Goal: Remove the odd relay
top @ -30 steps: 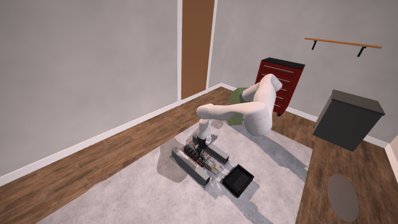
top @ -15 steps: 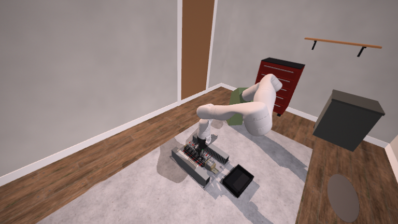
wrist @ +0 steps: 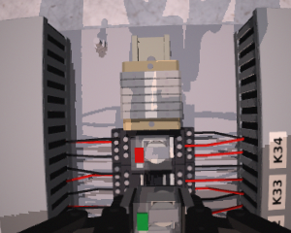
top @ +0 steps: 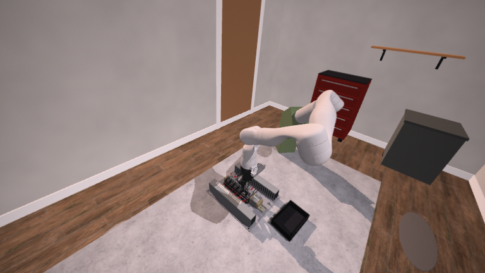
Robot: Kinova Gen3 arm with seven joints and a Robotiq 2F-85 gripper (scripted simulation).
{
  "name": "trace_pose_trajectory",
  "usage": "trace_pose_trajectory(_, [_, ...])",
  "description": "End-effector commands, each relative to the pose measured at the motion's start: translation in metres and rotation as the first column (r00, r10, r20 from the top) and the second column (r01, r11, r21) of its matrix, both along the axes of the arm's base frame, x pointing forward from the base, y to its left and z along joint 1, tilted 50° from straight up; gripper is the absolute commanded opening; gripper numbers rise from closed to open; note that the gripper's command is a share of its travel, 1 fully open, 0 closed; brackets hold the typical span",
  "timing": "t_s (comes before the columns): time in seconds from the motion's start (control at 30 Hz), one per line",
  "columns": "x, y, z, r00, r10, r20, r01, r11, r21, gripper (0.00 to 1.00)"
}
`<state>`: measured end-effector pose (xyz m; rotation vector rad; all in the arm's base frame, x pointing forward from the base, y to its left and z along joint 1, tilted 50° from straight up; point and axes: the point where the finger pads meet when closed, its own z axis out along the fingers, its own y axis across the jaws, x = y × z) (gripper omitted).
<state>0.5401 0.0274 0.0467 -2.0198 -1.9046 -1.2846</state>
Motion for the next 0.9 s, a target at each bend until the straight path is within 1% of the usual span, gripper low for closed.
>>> trace_pose_trajectory(0.0, [-0.006, -0.005, 0.005, 1.0, 0.007, 0.003, -0.007, 1.0, -0.002, 0.0])
trace_pose_trajectory(0.23, [-0.019, -0.017, 0.02, 1.0, 0.007, 0.003, -0.007, 1.0, -0.002, 0.0])
trace_pose_trajectory(0.3, [-0.019, -0.017, 0.02, 1.0, 0.007, 0.003, -0.007, 1.0, -0.002, 0.0])
trace_pose_trajectory(0.5, [-0.03, -0.026, 0.031, 1.0, 0.007, 0.003, -0.007, 1.0, -0.002, 0.0])
trace_pose_trajectory(0.87, [-0.033, -0.029, 0.034, 1.0, 0.007, 0.003, -0.007, 1.0, -0.002, 0.0])
